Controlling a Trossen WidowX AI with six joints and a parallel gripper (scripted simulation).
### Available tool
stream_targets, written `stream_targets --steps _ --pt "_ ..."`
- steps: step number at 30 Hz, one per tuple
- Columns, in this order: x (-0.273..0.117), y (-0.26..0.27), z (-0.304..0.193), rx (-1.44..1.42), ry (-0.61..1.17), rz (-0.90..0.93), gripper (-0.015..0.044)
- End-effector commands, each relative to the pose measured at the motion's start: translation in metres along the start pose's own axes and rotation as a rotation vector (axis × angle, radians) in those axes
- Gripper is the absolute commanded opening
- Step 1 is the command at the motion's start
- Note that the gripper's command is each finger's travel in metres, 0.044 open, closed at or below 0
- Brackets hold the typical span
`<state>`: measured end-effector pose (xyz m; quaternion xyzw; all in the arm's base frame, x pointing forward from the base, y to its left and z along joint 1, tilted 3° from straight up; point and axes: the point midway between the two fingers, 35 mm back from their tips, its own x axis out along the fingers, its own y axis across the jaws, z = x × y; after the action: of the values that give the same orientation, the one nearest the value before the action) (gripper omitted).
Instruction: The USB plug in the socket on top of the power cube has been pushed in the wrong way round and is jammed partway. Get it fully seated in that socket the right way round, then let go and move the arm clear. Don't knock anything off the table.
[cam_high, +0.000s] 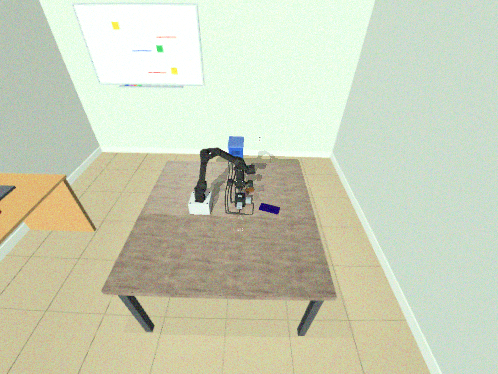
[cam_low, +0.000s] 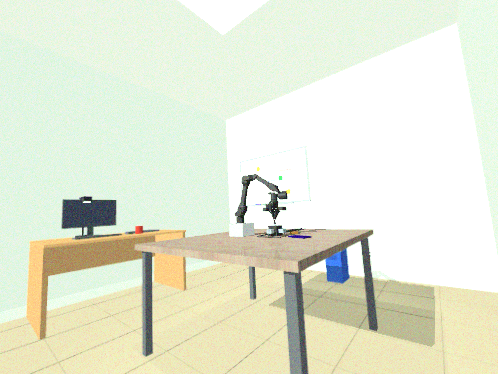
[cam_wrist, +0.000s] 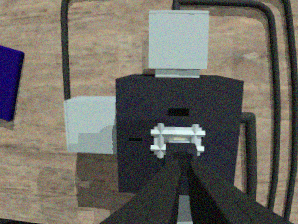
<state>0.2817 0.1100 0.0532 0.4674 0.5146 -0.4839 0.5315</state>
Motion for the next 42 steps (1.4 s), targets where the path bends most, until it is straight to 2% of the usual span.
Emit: stream_targets --steps 1,42 --pt "0.0008 0.0005 0.0006 0.003 -0.005 0.003 0.0000" --pt "0.0057 0.0005 0.0002 0.003 -0.005 0.003 0.0000"
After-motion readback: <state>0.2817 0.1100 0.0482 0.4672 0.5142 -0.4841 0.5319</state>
